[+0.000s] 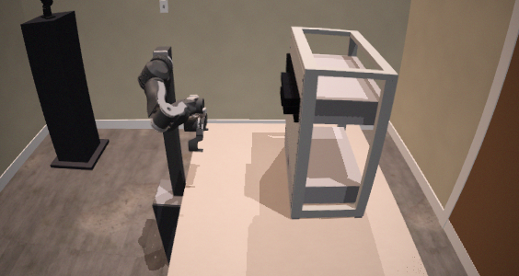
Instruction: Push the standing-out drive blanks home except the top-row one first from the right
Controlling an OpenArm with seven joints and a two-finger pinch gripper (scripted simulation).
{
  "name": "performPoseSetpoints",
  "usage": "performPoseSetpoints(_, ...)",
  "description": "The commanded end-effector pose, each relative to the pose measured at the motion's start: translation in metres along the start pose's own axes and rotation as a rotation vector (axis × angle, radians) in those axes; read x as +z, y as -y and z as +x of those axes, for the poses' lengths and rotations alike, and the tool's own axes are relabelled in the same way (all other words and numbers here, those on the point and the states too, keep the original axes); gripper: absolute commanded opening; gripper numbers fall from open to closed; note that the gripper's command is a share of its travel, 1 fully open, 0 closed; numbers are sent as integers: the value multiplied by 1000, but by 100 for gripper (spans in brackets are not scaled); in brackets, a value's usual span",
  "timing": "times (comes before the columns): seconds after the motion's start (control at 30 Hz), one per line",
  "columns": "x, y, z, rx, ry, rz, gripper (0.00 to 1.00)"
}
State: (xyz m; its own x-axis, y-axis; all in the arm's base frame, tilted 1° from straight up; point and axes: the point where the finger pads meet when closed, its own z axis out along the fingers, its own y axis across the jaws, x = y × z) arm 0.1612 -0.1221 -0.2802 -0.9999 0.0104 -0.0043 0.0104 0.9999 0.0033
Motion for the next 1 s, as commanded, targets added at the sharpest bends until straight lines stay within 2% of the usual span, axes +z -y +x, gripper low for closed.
performPoseSetpoints(0.0,-2,-4,-3,7,15,-17,100)
performPoseSetpoints(0.4,-9,-17,-17,79,70,-96,100)
performPoseSetpoints(0.73,-26,-37,-43,210,174,-243,100)
performPoseSetpoints(0.8,-26,-37,-43,210,174,-243,100)
performPoseSetpoints(0.97,-40,-47,-61,296,244,-340,100)
